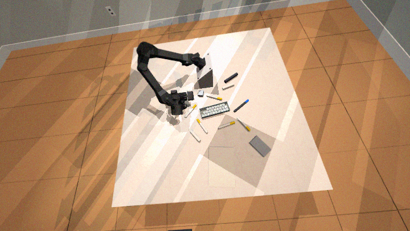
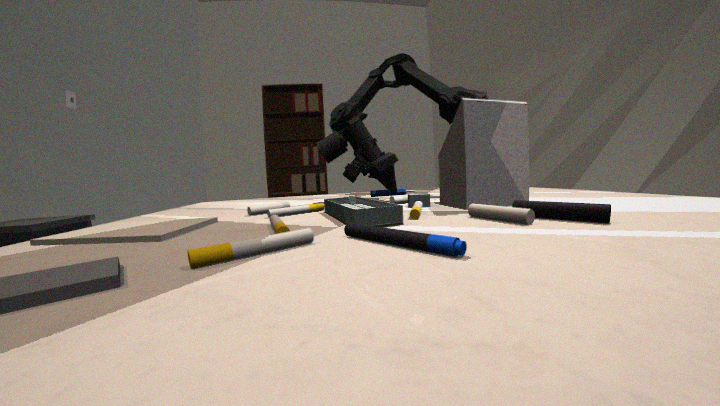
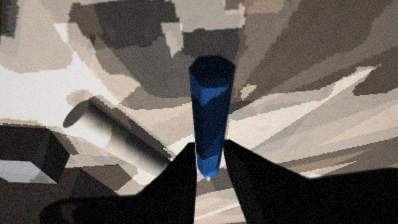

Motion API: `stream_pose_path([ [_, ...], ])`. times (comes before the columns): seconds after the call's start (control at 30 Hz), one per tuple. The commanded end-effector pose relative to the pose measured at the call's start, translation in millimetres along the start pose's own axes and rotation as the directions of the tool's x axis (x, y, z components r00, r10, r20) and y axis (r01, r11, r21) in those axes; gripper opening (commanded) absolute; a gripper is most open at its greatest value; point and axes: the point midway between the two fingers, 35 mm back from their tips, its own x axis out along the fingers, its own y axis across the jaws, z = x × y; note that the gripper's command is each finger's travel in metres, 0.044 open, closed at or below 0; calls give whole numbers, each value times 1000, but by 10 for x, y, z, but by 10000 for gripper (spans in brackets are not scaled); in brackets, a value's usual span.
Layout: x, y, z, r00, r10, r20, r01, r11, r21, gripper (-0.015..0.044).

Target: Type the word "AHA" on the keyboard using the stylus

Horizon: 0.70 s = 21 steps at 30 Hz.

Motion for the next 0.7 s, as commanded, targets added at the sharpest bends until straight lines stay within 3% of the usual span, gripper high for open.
stream_pose_path([
  [0.0, -229, -9, -106, 1000, 4, 10, -5, 1000, 10, 0],
  [0.37, -271, 25, -137, 1000, 11, 20, -11, 1000, -5, 0],
  [0.67, -249, 462, 8, 963, 181, 201, -158, 979, -125, 0],
])
